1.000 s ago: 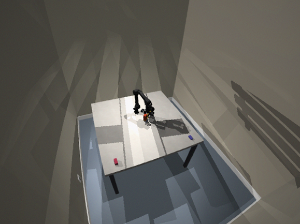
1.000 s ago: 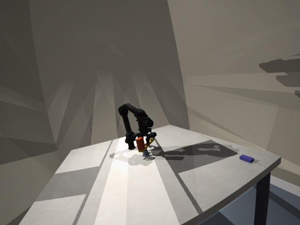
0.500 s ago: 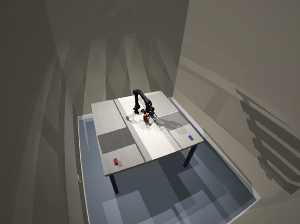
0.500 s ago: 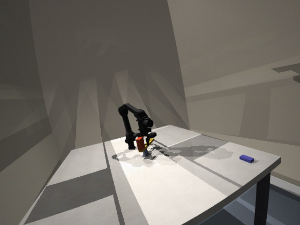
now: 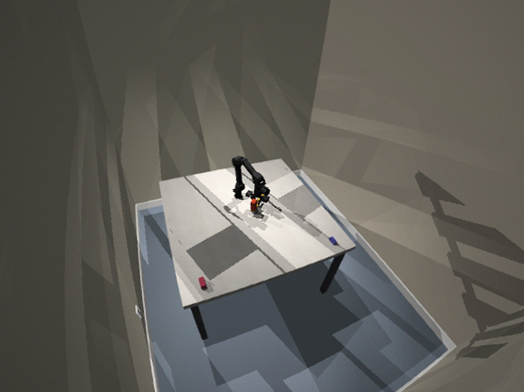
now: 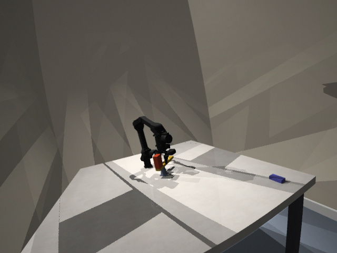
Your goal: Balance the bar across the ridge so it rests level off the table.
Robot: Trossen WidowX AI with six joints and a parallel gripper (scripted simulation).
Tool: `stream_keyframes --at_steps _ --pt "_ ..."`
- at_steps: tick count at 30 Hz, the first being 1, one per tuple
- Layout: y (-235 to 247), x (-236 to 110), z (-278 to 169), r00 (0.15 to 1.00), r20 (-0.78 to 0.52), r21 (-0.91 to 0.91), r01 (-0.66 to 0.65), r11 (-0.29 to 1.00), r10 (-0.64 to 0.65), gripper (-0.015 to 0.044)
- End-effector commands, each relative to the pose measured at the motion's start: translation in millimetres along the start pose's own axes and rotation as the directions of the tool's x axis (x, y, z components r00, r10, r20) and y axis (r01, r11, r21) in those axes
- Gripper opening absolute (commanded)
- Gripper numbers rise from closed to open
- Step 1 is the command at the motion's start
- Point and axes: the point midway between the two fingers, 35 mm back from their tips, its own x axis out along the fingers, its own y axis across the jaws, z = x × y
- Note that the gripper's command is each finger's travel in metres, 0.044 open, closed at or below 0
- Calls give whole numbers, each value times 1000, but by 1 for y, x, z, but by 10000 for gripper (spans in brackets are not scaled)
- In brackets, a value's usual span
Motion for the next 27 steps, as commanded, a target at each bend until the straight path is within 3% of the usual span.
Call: stream_keyframes --at_steps 1,27 --pt "0 2 0 1000 0 -3 3 1000 -3 0" --pt "0 1 1 1000 0 -3 3 1000 -3 0"
